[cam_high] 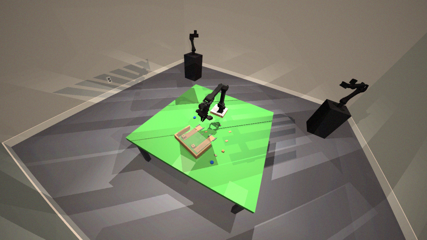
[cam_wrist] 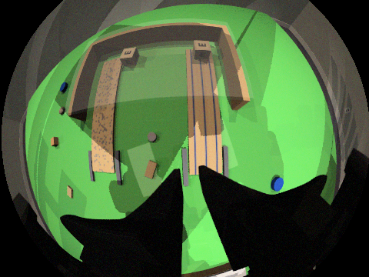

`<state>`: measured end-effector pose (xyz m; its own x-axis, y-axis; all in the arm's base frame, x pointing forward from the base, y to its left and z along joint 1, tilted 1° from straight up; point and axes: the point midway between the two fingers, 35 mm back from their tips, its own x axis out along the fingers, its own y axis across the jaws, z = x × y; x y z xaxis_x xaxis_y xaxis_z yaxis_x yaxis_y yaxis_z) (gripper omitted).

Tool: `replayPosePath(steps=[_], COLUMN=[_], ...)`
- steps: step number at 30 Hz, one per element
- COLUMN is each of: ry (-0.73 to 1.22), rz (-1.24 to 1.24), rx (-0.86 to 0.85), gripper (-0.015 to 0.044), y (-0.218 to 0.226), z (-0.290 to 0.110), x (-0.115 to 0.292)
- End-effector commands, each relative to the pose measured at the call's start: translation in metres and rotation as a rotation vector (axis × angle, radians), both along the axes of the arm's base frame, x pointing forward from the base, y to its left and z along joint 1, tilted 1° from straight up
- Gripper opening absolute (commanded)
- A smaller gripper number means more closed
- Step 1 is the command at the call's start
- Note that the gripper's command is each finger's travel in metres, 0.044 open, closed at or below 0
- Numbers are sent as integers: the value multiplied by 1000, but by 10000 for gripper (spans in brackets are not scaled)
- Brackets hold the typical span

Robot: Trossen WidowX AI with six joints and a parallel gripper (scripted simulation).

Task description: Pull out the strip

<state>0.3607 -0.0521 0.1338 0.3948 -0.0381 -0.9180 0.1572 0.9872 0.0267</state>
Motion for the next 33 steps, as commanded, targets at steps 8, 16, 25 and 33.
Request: replayPosePath(steps=[8, 16, 25, 33], ry=[374, 374, 374, 374], rz=[-93, -93, -93, -93], rx=[65, 65, 65, 65], gripper=[0, 0, 0, 0], y=[-35, -35, -35, -35], z=[-48, -55, -70, -83], x=[7, 8, 9, 10])
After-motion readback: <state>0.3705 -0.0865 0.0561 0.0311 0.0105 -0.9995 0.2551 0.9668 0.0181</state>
